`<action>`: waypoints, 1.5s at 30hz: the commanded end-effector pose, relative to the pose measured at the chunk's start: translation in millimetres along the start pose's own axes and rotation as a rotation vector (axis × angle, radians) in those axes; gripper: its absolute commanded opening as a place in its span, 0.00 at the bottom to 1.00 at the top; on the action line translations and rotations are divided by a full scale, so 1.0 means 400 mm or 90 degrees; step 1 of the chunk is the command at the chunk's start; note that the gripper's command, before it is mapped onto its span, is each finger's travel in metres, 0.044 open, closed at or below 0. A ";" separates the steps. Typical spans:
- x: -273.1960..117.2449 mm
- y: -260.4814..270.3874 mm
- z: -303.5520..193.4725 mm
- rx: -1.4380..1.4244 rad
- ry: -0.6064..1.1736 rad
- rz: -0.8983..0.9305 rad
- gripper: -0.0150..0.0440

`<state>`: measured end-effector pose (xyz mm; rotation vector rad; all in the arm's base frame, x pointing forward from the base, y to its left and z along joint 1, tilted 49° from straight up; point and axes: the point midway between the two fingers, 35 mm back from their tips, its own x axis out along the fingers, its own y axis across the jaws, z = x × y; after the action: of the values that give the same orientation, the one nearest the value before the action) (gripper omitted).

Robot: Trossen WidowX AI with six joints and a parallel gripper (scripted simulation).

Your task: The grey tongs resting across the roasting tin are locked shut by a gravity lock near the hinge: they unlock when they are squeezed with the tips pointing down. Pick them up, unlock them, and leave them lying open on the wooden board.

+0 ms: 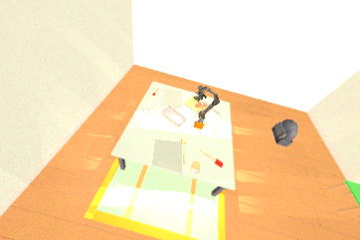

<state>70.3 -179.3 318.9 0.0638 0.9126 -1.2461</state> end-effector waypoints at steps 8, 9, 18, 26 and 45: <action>0.038 -0.002 0.002 -0.003 0.006 0.001 0.00; 0.042 -0.002 0.003 -0.003 0.007 0.001 0.00; 0.074 -0.008 0.002 -0.004 0.011 0.000 0.00; 0.103 -0.017 0.000 -0.005 0.013 -0.002 0.00; 0.144 -0.034 -0.006 -0.005 0.017 -0.008 0.09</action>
<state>59.3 -228.0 287.2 0.0687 0.9412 -1.2562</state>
